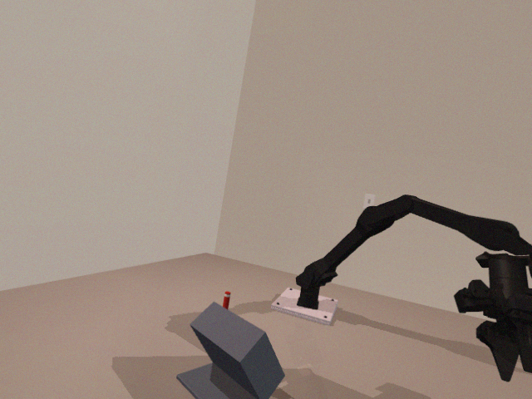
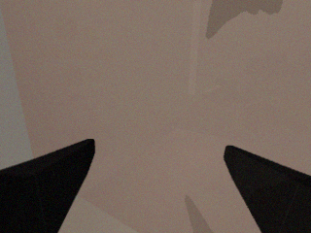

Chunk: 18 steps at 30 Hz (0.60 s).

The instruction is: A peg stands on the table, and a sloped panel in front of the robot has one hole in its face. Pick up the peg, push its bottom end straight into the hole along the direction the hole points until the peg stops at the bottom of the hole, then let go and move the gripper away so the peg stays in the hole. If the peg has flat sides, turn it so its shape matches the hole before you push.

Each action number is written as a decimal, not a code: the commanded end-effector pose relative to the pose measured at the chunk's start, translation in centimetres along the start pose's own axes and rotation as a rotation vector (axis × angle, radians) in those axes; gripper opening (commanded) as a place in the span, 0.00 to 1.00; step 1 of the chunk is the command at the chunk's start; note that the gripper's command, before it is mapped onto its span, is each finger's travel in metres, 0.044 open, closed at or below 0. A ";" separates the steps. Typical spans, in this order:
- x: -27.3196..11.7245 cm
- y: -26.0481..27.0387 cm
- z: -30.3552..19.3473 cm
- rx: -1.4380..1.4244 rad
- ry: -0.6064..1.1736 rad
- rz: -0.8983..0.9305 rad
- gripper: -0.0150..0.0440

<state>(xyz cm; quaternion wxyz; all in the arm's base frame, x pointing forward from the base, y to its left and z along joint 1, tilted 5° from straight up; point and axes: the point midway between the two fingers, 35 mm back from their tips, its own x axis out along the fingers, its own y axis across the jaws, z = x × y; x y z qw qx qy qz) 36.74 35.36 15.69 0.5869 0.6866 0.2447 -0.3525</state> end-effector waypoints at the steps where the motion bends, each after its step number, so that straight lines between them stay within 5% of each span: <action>1: 0.9 1.4 2.2 -0.051 -0.029 -0.023 1.00; 18: 3.3 6.0 10.5 -0.249 -0.126 -0.103 1.00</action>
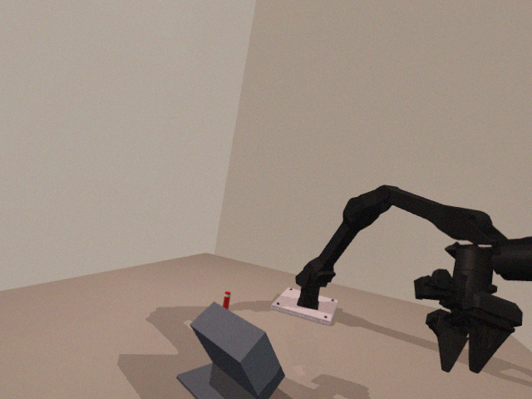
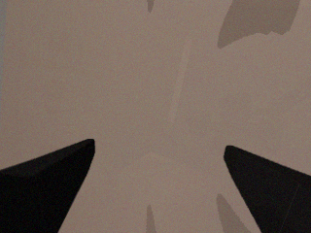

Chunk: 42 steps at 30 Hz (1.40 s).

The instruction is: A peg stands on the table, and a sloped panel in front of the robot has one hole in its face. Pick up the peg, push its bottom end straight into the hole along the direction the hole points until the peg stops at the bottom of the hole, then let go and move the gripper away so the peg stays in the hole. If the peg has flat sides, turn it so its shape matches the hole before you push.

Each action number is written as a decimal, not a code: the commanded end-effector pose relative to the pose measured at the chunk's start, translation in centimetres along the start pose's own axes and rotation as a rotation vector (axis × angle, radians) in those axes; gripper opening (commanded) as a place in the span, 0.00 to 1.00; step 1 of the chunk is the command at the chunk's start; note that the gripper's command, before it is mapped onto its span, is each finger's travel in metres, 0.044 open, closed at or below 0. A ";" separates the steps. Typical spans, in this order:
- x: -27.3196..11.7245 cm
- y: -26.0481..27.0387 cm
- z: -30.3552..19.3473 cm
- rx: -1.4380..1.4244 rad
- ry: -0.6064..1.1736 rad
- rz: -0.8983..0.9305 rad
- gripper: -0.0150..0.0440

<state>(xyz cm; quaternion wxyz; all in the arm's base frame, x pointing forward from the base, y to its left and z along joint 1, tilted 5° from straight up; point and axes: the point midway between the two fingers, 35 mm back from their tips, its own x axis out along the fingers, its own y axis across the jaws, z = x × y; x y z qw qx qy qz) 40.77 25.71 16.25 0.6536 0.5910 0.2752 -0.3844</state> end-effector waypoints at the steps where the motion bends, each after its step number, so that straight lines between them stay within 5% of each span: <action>1: 0.7 0.5 2.5 -0.050 -0.020 -0.031 1.00; 42: 4.5 -0.1 23.1 -0.447 -0.023 -0.303 1.00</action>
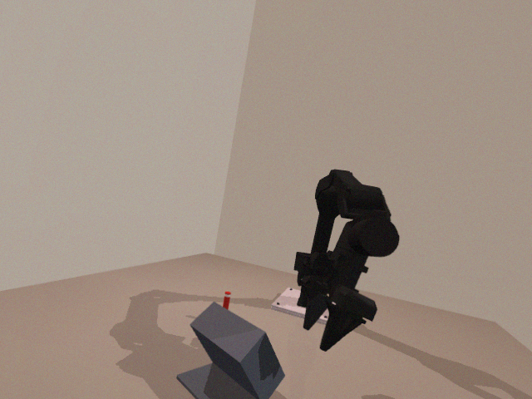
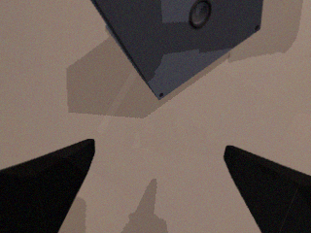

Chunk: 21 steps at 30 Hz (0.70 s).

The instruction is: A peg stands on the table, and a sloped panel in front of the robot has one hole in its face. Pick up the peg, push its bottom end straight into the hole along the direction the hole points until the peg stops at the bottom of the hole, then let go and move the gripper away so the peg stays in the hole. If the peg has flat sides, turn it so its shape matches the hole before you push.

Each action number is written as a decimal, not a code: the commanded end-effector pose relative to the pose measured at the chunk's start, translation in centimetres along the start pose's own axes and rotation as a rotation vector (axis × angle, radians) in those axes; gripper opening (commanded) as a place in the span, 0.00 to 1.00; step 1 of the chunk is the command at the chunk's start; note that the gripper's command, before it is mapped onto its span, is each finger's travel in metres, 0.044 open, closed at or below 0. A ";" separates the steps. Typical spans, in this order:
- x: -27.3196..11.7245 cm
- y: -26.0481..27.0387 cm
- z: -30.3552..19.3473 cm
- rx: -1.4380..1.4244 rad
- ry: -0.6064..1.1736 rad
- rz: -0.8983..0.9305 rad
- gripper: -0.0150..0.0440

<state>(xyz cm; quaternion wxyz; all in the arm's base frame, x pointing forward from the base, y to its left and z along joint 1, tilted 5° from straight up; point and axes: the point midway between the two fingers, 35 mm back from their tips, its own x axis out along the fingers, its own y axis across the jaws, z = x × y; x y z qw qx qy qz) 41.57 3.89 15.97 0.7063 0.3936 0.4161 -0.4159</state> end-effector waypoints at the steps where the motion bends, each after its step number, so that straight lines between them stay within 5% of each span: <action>1: 0.4 -1.4 1.7 -0.042 0.014 -0.026 1.00; 21: 1.7 -7.9 8.1 -0.210 0.101 -0.099 1.00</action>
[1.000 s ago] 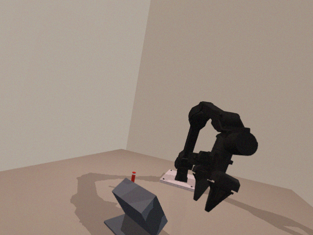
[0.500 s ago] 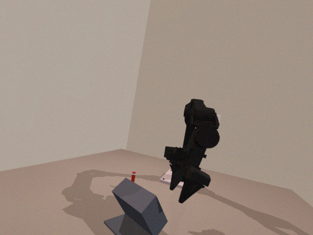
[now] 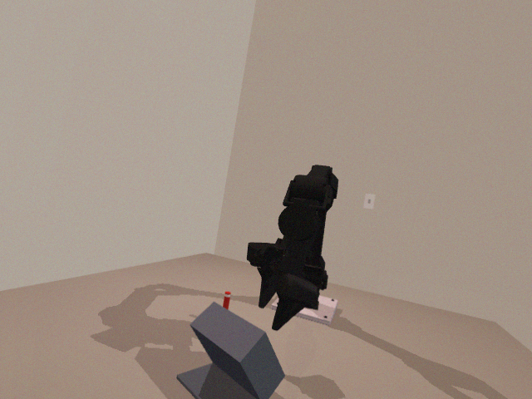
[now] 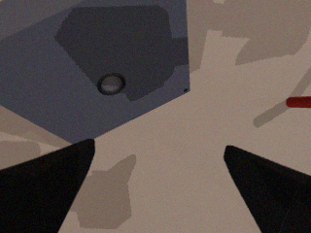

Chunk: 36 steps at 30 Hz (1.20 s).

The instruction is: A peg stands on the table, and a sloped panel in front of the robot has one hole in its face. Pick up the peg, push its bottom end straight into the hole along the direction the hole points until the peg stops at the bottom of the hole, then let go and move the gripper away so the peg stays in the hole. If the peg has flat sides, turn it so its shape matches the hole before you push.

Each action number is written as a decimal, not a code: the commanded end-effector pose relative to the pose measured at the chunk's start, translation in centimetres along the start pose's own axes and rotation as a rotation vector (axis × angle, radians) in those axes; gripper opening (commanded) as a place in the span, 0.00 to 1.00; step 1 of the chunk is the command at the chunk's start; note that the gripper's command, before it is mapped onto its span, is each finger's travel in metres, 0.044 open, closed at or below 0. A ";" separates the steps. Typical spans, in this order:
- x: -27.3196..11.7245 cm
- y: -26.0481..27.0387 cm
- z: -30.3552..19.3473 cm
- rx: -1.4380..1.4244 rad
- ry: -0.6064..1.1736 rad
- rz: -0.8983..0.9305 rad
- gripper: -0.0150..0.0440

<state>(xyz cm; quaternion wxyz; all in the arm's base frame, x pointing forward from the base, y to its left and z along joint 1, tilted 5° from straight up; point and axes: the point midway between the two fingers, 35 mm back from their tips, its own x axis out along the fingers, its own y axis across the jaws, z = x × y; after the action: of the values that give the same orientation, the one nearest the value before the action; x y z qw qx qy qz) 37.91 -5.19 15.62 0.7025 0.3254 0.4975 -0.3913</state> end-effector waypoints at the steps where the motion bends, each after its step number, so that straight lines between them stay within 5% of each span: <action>1: 0.2 -1.8 0.9 -0.037 0.025 -0.011 1.00; 36: 1.2 -14.7 4.8 -0.295 0.181 0.010 1.00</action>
<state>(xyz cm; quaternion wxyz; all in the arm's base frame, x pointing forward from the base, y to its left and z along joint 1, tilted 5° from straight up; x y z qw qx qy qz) 28.54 -15.95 14.91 0.6967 0.2585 0.6017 -0.2926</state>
